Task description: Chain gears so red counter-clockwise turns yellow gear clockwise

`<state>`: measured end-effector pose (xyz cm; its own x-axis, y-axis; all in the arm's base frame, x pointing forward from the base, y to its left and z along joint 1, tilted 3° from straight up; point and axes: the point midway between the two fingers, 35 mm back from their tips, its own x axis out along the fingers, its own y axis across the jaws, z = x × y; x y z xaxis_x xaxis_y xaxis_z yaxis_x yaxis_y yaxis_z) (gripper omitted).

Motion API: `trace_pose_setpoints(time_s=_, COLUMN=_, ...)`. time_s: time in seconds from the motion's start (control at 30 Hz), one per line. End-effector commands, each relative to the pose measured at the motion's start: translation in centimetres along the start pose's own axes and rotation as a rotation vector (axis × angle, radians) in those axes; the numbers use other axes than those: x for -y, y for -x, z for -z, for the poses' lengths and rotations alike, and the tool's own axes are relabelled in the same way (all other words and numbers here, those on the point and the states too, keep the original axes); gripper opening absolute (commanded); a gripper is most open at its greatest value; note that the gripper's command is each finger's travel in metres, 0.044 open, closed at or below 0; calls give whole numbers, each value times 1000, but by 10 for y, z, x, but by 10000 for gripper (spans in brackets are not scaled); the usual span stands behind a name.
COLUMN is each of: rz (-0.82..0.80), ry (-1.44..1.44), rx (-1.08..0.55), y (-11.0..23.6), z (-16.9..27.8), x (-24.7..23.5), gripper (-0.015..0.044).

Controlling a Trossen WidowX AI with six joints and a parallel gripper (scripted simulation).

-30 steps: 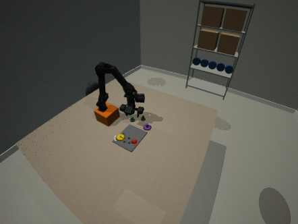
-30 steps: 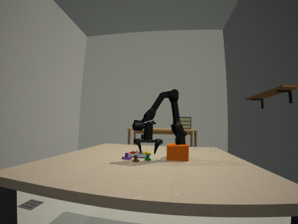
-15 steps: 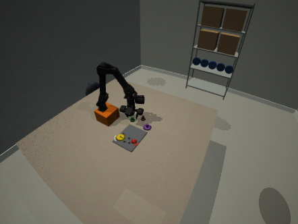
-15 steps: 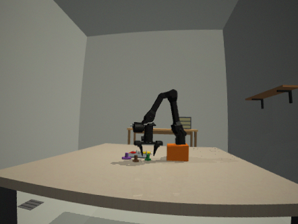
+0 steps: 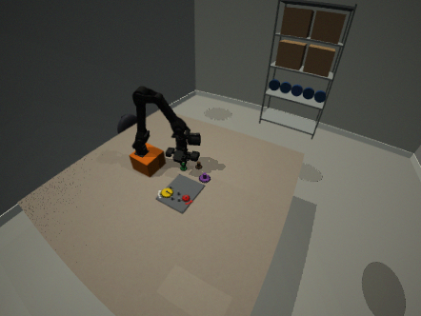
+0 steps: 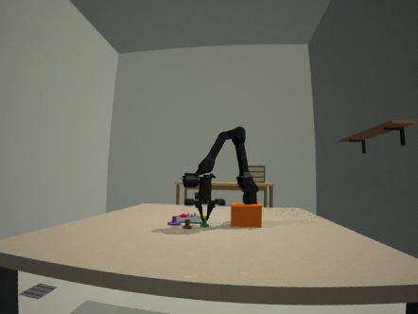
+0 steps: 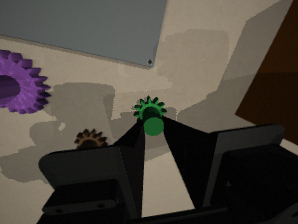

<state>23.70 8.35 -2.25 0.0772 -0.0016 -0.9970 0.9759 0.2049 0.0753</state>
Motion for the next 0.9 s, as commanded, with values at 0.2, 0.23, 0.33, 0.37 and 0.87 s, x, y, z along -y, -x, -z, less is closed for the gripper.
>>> trace_pose_setpoints(time_s=0.2, rz=-40, ry=53, rx=-8, y=6, z=2, x=-10, gripper=0)
trace_pose_setpoints(time_s=0.23, rz=-39, ry=52, rx=-8, y=9, z=2, x=-10, gripper=0)
trace_pose_setpoints(time_s=0.33, rz=-37, ry=48, rx=-7, y=17, z=2, x=-11, gripper=0)
trace_pose_setpoints(time_s=0.37, rz=-36, ry=47, rx=-7, y=20, z=3, x=-11, gripper=0)
trace_pose_setpoints(time_s=0.87, rz=-23, ry=29, rx=-4, y=64, z=4, x=-12, gripper=0)
